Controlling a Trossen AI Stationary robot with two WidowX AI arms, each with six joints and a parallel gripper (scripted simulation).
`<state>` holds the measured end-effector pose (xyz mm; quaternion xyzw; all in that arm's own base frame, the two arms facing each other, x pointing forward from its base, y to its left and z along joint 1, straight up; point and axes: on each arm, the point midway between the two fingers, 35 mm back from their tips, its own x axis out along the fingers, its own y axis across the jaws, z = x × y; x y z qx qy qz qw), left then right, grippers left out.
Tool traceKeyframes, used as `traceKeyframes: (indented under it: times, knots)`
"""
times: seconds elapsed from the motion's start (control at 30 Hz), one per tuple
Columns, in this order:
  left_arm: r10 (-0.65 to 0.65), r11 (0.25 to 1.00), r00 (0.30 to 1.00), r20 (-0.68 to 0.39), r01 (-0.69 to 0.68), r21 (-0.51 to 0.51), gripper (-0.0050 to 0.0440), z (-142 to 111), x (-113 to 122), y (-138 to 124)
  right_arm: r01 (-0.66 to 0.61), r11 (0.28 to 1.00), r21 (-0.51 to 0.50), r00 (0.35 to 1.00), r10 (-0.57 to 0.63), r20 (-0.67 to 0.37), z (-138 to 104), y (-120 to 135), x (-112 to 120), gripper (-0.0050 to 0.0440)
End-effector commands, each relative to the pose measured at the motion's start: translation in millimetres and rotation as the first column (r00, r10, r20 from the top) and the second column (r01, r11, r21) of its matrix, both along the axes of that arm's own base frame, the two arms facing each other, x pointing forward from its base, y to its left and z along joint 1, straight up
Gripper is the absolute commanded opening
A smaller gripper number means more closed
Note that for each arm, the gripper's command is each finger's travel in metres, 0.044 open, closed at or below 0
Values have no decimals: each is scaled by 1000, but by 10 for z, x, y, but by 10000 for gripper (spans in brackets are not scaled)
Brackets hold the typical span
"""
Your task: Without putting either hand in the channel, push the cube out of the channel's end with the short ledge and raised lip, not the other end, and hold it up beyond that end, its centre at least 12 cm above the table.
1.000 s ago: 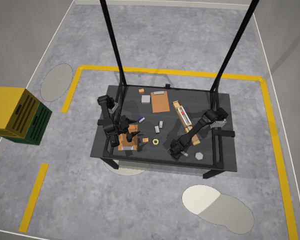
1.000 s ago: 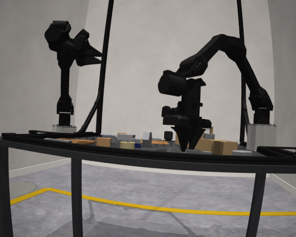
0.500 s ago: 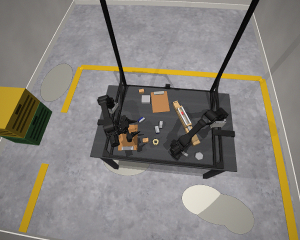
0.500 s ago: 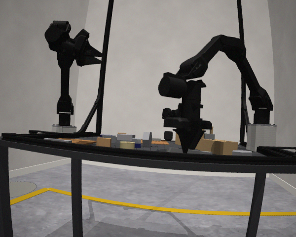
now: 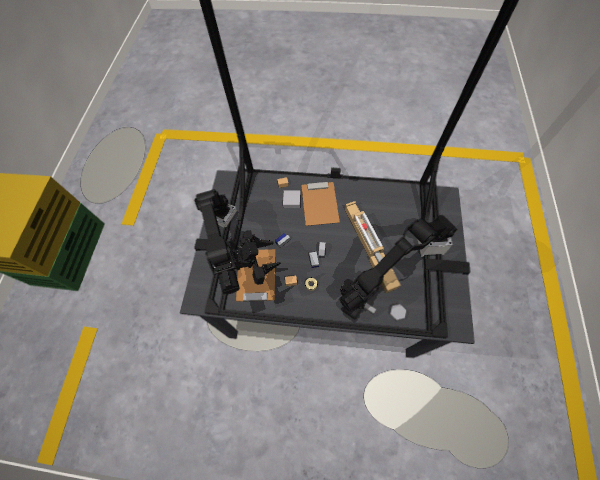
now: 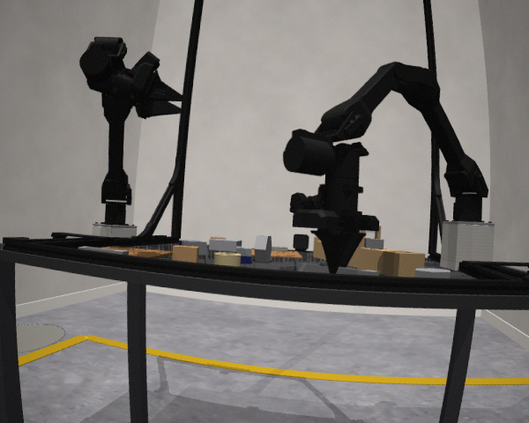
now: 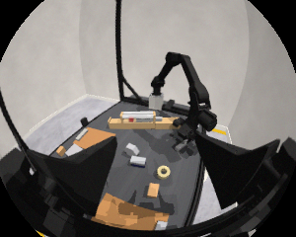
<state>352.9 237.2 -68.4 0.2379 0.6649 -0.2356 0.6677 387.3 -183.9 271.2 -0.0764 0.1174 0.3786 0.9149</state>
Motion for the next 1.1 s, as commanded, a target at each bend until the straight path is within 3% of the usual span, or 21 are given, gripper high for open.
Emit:
traceKeyframes:
  times: [0.0,0.27,0.43,0.63,1.07]
  knots:
    - [0,1000,1000,2,0,2,45,2,5,3,0,1000,1,1000,0,1,3,1,0,400]
    - [0,1000,1000,1,0,2,40,85,10,7,0,1000,1,1000,0,1,3,1,0,400]
    - [0,1000,1000,-5,0,-2,40,629,-1,5,0,1000,1,1000,0,1,3,1,0,400]
    - [-12,1000,1000,-5,12,-2,40,656,-29,-6,0,1000,1,1000,0,1,3,1,0,400]
    - [-211,977,977,-5,211,-2,40,713,-475,-209,0,1000,1,1000,0,1,3,1,0,400]
